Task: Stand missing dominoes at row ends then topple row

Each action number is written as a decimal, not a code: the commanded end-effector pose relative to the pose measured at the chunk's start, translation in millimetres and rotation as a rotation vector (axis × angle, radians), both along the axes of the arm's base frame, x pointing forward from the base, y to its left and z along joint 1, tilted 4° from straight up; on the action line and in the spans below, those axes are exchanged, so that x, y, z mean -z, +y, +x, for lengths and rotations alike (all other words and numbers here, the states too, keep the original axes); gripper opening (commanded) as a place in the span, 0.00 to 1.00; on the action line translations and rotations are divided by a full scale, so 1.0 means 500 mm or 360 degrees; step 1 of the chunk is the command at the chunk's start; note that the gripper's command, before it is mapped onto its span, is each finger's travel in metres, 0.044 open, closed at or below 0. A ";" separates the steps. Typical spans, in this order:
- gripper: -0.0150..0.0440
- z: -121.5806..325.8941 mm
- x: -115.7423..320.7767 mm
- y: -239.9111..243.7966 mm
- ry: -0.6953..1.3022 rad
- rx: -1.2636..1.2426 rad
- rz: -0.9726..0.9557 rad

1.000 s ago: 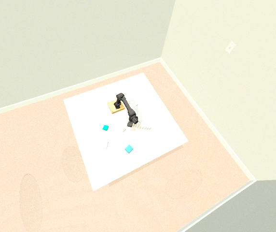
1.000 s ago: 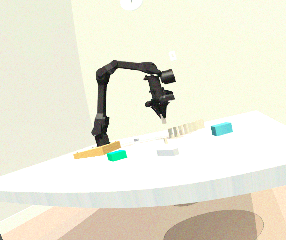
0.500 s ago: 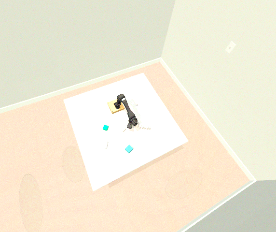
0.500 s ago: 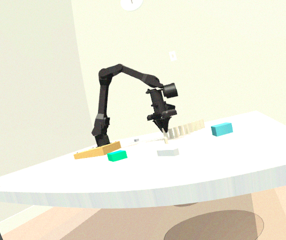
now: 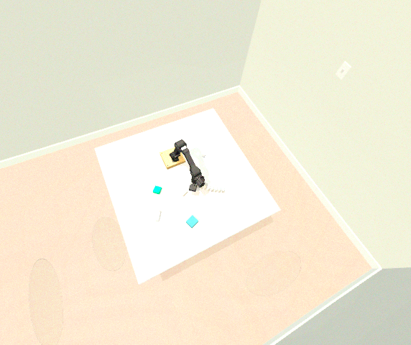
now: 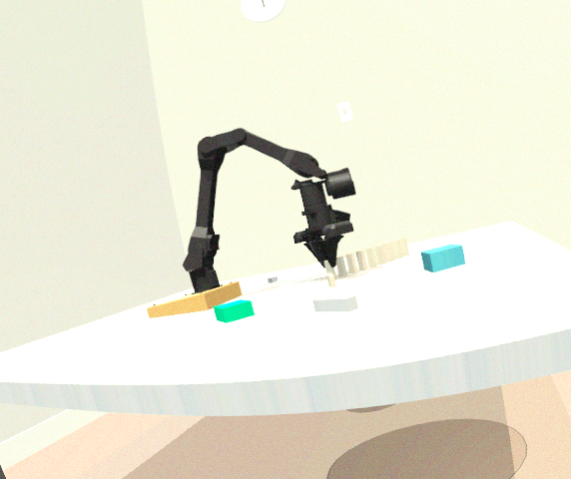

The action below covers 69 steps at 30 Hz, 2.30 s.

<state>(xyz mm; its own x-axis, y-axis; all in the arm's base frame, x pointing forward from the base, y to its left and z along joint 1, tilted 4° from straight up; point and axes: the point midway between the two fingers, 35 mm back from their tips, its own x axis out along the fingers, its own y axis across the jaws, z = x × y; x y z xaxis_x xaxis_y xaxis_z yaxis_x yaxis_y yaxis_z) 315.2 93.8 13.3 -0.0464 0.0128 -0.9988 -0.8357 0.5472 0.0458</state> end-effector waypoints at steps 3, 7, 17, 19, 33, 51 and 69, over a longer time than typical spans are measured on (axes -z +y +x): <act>0.75 -0.001 0.003 0.001 0.0005 0.0001 0.0001; 0.93 -0.001 0.003 0.001 0.0005 0.0001 0.0001; 1.00 0.022 -0.125 0.003 0.0001 0.0001 0.0001; 1.00 0.022 -0.186 0.001 0.0001 0.0000 0.0000; 1.00 0.059 -0.210 -0.074 0.0009 0.1038 -0.0052; 1.00 0.116 -0.103 -0.245 0.0025 0.3213 -0.0156; 1.00 0.114 0.001 -0.246 0.0025 0.3213 -0.0156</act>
<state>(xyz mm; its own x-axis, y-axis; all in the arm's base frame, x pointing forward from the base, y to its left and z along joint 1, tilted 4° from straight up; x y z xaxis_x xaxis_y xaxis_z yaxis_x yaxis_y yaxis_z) 378.8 -28.6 45.7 -0.0104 0.0054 -0.9999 0.8523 0.5231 -0.0060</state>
